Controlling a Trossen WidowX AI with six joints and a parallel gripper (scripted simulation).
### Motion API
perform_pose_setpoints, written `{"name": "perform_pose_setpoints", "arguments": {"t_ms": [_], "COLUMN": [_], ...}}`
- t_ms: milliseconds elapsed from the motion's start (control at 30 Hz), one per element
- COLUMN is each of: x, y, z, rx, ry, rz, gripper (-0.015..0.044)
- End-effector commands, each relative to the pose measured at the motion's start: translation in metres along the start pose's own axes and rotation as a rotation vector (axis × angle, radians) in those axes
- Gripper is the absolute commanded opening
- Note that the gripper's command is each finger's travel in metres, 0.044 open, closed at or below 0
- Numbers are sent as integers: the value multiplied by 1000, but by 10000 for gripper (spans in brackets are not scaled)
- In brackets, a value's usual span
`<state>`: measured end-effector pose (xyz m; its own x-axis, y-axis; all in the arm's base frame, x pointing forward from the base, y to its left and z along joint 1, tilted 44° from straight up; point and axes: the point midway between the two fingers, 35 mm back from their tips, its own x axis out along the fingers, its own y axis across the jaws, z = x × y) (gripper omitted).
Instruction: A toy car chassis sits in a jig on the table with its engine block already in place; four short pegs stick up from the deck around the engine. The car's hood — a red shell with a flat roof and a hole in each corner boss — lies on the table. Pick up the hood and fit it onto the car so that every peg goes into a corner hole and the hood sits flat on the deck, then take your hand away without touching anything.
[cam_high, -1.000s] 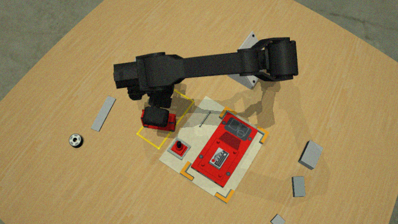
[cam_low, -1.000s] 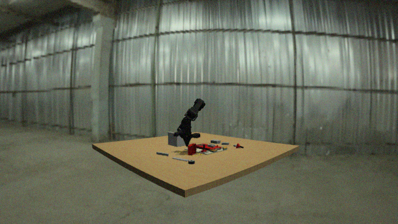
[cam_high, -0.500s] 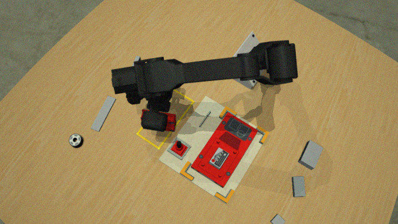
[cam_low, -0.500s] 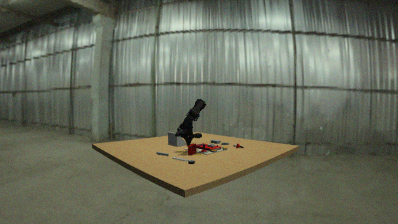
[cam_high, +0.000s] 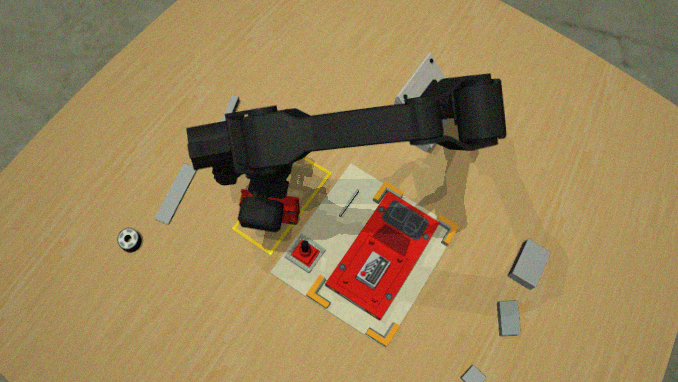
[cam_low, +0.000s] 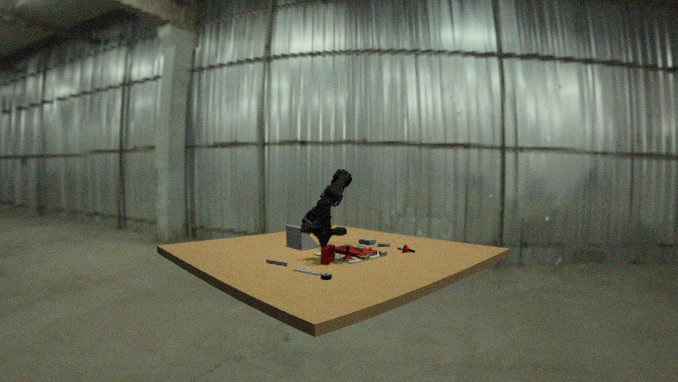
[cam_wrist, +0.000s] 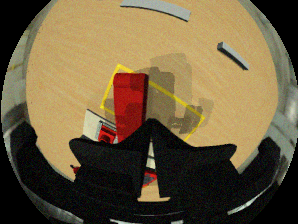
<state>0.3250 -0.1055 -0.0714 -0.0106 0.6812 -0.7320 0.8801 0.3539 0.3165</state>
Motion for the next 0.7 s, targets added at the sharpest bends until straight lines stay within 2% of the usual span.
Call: {"name": "perform_pose_setpoints", "arguments": {"t_ms": [0, 667], "x": [0, 0], "y": [5, 22], "z": [0, 0], "rx": [3, 2], "ry": [2, 3], "rz": [6, 7], "gripper": [0, 0]}}
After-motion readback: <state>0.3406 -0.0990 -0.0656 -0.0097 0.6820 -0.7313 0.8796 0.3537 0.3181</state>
